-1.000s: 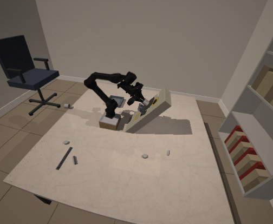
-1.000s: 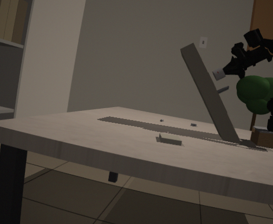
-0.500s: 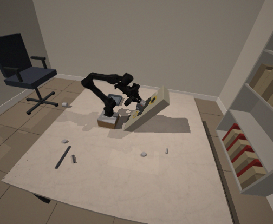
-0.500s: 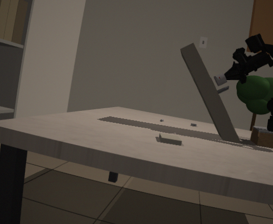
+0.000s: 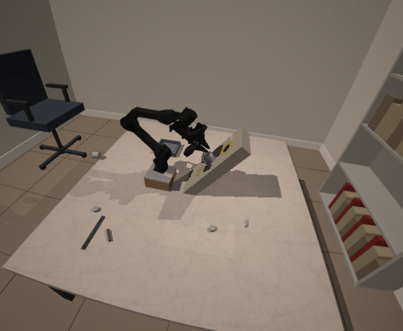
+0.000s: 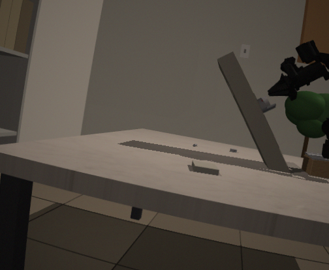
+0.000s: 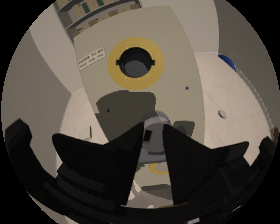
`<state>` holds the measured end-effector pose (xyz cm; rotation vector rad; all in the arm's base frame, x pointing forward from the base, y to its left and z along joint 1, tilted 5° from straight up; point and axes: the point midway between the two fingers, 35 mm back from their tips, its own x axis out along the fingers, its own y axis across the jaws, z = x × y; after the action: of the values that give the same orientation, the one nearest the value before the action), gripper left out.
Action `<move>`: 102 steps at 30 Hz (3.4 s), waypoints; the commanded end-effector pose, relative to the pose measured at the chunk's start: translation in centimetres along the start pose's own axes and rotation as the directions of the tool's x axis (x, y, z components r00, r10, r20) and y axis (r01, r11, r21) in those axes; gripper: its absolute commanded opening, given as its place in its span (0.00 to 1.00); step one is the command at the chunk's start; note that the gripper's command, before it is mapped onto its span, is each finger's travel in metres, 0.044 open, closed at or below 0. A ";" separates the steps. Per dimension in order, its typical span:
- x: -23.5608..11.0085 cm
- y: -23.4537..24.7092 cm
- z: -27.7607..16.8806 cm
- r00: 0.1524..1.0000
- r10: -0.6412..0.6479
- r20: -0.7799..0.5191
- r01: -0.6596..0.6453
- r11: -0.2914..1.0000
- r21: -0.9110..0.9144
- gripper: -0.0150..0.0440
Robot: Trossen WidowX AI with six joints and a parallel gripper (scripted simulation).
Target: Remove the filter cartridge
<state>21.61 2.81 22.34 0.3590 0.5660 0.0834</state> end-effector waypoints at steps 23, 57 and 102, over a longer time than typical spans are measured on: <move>-5.4 4.7 11.8 1.000 0.011 0.009 -0.011 1.000 -0.016 0.91; 1.4 -0.2 -0.4 0.912 -0.146 -0.384 -0.005 0.931 -0.366 0.77; 2.1 0.7 1.9 0.914 -0.142 -0.379 -0.008 0.930 -0.367 0.25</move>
<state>24.57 3.41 21.90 -0.0455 0.9575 0.1945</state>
